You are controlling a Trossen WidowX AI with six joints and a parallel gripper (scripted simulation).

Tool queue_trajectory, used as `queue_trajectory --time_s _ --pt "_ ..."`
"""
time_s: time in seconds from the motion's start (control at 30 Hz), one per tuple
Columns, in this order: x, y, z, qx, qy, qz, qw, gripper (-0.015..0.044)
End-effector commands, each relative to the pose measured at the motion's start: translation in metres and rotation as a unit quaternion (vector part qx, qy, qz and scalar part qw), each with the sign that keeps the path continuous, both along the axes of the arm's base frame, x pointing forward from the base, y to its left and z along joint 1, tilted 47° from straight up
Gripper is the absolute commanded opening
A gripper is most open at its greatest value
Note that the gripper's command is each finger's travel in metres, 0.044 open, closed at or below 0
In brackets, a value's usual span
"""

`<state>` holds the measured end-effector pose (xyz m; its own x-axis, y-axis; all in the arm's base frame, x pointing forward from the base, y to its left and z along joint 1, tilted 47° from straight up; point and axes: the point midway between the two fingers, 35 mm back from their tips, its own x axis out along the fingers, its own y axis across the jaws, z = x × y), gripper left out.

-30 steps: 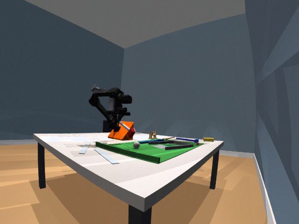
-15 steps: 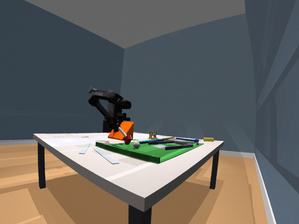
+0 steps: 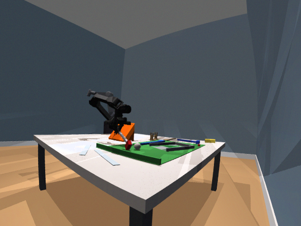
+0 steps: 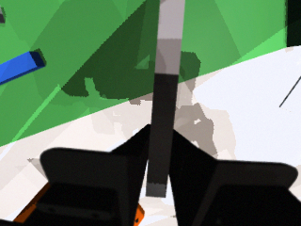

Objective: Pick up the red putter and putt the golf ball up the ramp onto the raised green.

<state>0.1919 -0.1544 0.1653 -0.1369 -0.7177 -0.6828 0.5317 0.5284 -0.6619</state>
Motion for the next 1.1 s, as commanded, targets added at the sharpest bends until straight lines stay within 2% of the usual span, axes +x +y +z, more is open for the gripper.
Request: queue_trajectory --time_s 0.0,0.8,1.07 --pt "0.000 0.001 0.001 0.000 0.000 0.001 1.000 0.0000" --pt "-0.015 -0.017 0.017 -0.002 0.000 0.002 1.000 0.0000" --pt "0.035 0.021 -0.035 0.005 -0.004 0.003 1.000 0.0000"
